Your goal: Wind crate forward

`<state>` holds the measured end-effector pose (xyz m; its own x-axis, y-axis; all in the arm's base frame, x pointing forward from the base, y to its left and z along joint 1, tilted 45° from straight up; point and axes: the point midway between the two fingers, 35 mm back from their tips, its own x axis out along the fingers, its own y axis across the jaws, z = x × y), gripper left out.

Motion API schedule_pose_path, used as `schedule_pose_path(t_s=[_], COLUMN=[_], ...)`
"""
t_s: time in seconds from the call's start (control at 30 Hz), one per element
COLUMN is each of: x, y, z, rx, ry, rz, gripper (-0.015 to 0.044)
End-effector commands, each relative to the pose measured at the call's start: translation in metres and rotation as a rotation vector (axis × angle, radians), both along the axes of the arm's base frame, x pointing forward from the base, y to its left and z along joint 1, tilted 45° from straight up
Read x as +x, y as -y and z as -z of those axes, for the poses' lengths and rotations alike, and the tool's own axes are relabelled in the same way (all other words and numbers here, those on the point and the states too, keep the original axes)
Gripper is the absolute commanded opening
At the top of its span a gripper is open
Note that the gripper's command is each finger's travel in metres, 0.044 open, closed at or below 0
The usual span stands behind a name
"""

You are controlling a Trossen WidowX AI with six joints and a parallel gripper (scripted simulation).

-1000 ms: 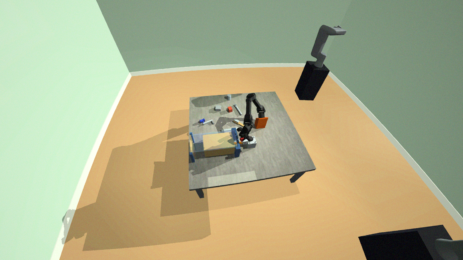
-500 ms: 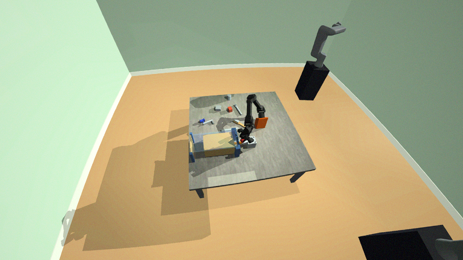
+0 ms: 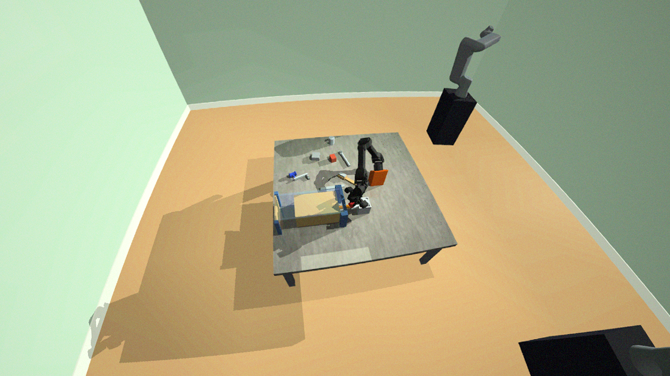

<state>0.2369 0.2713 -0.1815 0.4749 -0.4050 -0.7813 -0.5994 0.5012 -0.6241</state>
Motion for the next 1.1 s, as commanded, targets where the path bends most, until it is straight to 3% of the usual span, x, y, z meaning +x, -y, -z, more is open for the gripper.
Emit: schedule_pose_path(t_s=[0.0,1.07], x=[-0.014,-0.042], y=[-0.011,-0.026], z=[0.013,0.030], rx=[0.022,0.025], ry=[-0.033,-0.035], rz=[-0.011,-0.011], gripper=[0.0000,0.0000])
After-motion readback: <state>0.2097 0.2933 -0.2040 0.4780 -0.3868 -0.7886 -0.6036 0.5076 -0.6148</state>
